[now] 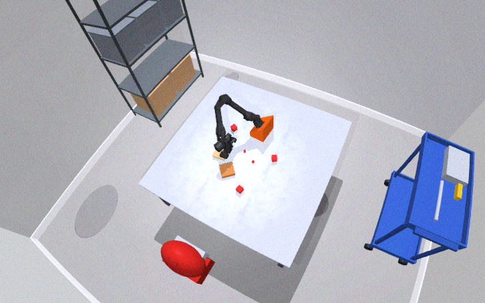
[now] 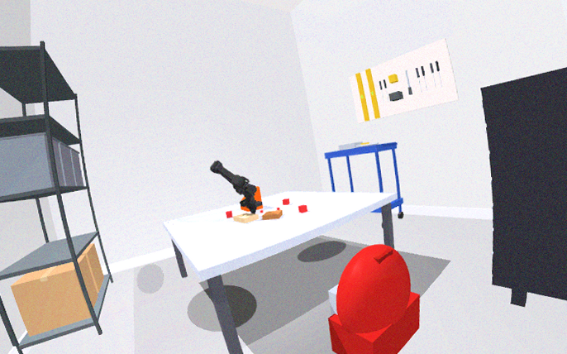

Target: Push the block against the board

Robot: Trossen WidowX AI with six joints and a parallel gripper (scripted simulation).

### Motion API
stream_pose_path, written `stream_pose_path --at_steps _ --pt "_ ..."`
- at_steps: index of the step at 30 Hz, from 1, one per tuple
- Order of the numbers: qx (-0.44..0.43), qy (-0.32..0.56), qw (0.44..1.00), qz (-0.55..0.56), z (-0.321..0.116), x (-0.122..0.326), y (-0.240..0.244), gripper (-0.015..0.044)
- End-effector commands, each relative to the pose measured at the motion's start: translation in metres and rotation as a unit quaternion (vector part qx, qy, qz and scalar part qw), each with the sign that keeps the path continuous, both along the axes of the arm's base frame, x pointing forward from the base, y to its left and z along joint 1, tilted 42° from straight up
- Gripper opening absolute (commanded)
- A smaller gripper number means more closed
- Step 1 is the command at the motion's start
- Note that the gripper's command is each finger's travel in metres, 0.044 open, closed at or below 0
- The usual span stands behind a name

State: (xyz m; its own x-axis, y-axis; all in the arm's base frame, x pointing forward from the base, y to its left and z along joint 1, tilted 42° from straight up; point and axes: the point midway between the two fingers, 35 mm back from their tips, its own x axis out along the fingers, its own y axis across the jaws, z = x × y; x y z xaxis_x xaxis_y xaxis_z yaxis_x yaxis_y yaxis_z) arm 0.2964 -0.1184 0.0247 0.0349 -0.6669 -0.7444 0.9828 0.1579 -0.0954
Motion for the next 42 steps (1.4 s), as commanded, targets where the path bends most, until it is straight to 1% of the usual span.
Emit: stream_pose_path --at_steps 1,16,42 --pt "-0.004 0.0 1.0 -0.002 0.001 0.0 -0.003 0.0" --pt "-0.003 0.0 1.0 -0.002 0.0 0.0 -0.001 0.0" --pt "-0.002 0.001 1.0 -0.002 -0.029 -0.007 0.03 0.0"
